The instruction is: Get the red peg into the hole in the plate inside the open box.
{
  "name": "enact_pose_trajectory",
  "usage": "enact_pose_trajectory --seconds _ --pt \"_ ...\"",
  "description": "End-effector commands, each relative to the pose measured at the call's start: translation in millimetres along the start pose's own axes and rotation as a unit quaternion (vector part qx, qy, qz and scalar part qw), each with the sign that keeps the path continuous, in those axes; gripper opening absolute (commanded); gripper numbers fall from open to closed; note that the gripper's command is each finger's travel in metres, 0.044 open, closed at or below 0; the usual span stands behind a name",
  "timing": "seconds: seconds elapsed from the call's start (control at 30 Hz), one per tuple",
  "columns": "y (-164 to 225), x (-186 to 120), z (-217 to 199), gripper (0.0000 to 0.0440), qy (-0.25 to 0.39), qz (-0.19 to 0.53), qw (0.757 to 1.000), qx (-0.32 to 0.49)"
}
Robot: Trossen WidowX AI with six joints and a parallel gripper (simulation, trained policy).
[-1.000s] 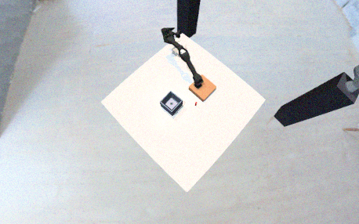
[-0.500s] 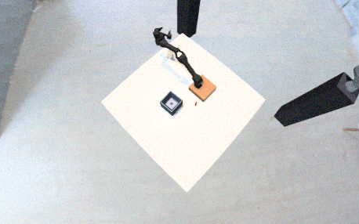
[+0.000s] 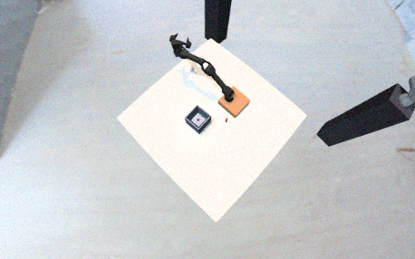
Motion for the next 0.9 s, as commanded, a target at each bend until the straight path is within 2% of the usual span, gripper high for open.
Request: enact_pose_trajectory --seconds 0.0,0.47,0.87 --pt "1.4 -18.7 -8.6 0.044 0.022 -0.011 0.999 0.03" --pt "18.8 -89.2 -29.9 0.044 0.08 -0.056 0.982 0.164" --pt "40.1 -153.1 -38.2 0.044 0.12 -0.117 0.939 0.3"
Point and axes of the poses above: the point midway between the two fingers, 35 mm back from their tips, its own x axis out along the fingers, its own z axis across the jaws, y = z × x, the point moved 7 cm from there along -x, back along the fingers, and after that the axes turned 6 degrees about x, right-handed, at the moved point
